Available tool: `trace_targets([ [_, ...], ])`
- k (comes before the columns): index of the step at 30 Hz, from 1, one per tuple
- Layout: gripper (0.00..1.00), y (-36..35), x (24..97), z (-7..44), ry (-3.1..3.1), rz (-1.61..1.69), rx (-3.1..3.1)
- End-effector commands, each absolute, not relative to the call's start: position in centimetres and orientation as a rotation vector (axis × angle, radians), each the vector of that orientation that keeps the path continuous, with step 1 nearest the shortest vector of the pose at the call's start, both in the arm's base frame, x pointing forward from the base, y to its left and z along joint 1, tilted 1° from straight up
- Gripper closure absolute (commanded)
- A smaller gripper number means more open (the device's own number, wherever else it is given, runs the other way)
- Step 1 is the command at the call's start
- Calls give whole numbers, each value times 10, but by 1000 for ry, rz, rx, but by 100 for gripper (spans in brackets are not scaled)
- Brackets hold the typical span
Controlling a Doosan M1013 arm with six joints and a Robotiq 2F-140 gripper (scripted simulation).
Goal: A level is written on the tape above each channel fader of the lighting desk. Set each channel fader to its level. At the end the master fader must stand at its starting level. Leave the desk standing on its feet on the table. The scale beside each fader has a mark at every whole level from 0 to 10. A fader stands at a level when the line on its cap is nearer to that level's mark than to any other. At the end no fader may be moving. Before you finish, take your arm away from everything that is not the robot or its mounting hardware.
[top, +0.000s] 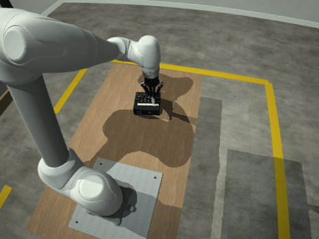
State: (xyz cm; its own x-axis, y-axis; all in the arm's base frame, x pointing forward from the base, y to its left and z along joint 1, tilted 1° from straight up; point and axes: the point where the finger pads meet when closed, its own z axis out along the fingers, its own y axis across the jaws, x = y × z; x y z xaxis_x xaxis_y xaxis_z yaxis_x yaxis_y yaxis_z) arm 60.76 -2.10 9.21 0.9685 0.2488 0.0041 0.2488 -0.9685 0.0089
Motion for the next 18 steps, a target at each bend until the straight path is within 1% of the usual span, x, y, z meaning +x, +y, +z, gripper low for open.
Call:
trace_targets([
  [1, 100, -21, 609, 92, 393, 8, 3109],
  [18, 100, -18, 617, 92, 393, 8, 3109],
])
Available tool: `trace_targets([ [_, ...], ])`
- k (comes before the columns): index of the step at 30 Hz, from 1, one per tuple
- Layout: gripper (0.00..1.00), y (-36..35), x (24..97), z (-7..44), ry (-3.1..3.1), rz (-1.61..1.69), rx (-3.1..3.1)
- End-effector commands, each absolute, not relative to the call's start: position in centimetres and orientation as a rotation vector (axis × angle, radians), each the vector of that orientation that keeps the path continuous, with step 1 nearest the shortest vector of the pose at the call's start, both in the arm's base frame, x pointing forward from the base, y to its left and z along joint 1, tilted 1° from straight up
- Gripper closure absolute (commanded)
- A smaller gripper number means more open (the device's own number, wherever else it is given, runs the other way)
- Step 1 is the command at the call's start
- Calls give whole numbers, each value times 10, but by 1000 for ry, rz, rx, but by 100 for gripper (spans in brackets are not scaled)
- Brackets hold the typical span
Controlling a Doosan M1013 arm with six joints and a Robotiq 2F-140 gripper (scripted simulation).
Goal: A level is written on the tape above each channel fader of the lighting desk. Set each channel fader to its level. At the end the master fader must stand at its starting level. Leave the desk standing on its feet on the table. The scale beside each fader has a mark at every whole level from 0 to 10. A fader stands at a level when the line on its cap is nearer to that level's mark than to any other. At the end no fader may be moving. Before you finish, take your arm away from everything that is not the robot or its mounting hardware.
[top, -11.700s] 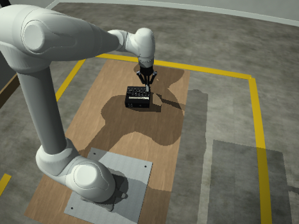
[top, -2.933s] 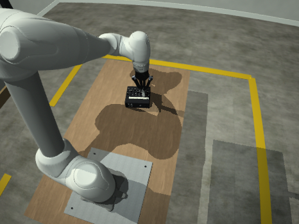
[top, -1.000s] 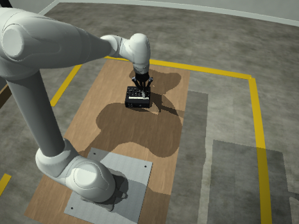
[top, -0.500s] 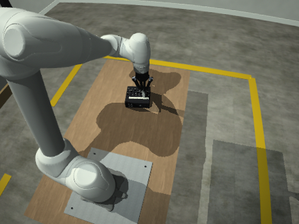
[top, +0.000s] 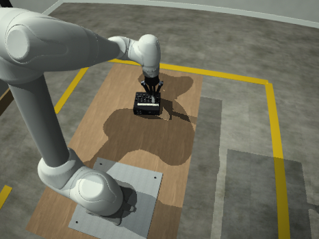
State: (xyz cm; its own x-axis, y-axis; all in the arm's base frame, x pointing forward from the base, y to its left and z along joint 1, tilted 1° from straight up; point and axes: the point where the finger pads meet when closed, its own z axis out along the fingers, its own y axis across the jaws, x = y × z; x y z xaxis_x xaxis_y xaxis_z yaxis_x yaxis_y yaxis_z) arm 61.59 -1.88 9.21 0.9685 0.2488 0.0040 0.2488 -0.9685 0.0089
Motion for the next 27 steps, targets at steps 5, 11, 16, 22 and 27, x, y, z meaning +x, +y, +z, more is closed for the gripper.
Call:
trace_targets([
  [5, 100, -18, 620, 92, 393, 8, 3109],
  [11, 100, -17, 622, 92, 393, 8, 3109],
  [16, 100, -17, 623, 92, 393, 8, 3109],
  [22, 100, -17, 624, 92, 393, 8, 3109],
  [27, 100, -17, 624, 92, 393, 8, 3109],
])
